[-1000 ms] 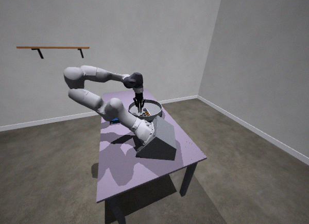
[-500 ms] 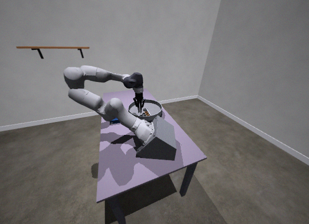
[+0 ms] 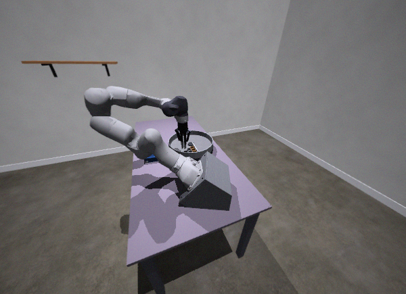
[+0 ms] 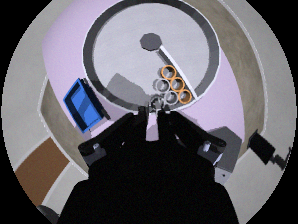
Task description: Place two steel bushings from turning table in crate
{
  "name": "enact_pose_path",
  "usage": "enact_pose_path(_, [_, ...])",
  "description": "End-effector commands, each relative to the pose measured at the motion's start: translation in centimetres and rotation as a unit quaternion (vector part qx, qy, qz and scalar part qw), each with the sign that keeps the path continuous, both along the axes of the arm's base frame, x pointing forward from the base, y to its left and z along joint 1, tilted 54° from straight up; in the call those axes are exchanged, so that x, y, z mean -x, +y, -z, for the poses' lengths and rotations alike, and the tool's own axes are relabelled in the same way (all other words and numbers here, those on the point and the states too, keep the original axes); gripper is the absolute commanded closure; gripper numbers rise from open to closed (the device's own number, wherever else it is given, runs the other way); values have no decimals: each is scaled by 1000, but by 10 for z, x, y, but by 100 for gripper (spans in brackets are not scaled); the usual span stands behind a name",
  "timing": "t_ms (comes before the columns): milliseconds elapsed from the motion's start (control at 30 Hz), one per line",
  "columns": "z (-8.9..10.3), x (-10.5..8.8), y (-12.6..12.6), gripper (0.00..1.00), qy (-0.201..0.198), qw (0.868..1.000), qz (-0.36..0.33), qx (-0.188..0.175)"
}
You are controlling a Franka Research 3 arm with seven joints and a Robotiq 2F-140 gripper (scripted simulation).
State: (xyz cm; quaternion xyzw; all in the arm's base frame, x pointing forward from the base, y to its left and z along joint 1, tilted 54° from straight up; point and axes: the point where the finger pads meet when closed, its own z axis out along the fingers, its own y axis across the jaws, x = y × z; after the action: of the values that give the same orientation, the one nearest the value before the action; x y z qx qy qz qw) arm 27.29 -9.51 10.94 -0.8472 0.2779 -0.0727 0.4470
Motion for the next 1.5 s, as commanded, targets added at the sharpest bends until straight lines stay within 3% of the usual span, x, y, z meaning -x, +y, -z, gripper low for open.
enact_pose_path(0, [8, -5, 8, 90, -2, 1000, -1, 3])
enact_pose_path(1467, [11, -5, 13, 90, -2, 1000, -1, 3])
